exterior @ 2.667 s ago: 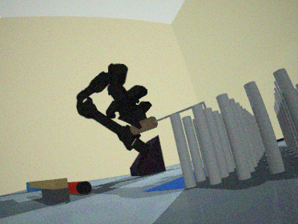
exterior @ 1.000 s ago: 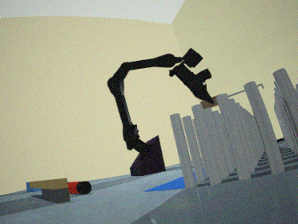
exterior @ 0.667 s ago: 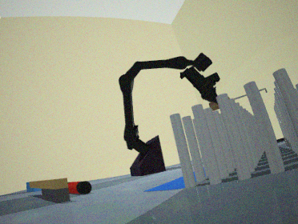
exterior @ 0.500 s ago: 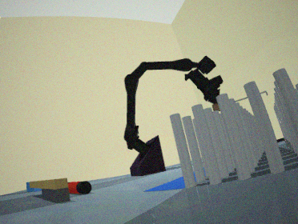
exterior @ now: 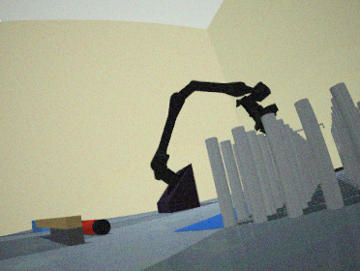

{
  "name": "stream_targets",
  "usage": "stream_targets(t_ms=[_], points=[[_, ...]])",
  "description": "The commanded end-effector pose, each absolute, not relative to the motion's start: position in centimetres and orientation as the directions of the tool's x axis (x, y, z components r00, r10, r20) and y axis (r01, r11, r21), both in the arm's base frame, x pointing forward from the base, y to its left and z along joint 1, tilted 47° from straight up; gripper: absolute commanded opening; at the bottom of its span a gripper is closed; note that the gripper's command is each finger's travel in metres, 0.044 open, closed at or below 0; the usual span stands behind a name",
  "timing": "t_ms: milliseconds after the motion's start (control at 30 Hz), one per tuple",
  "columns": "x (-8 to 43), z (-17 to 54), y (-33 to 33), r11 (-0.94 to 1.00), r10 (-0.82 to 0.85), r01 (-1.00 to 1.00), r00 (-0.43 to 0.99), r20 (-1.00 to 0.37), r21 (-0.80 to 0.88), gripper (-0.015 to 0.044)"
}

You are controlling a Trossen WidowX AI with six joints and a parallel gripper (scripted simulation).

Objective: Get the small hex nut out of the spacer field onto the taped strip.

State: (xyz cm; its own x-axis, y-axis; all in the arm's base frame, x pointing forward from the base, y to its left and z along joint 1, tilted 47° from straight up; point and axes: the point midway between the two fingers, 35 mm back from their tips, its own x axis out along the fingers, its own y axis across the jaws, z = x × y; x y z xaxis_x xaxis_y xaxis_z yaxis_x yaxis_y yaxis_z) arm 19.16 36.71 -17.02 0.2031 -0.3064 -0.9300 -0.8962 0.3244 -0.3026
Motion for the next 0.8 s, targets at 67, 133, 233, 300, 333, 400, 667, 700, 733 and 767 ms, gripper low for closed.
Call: stream_targets(t_ms=[67,133,233,300,333,400,667,700,733,767], points=[[17.5,-18.9,37.4,0.314,-0.311,-0.902,0.197,-0.93,-0.297,0.0],[17.5,-18.9,37.4,0.314,-0.311,-0.902,0.197,-0.93,-0.297,0.0],[17.5,-19.1,37.3,0.314,-0.311,-0.902,0.197,-0.93,-0.297,0.0],[17.6,-19.3,37.2,0.314,-0.311,-0.902,0.197,-0.93,-0.297,0.0],[17.6,-19.4,37.2,0.314,-0.311,-0.902,0.197,-0.93,-0.297,0.0],[17.7,-19.6,37.0,0.314,-0.311,-0.902,0.198,-0.93,-0.297,0.0],[18.0,-20.4,36.5,0.314,-0.311,-0.902,0.198,-0.93,-0.297,0.0],[18.0,-20.5,36.4,0.314,-0.311,-0.902,0.198,-0.93,-0.297,0.0],[18.1,-20.5,36.3,0.314,-0.311,-0.902,0.198,-0.93,-0.297,0.0],[18.1,-20.6,36.3,0.314,-0.311,-0.902,0.198,-0.93,-0.297,0.0]])
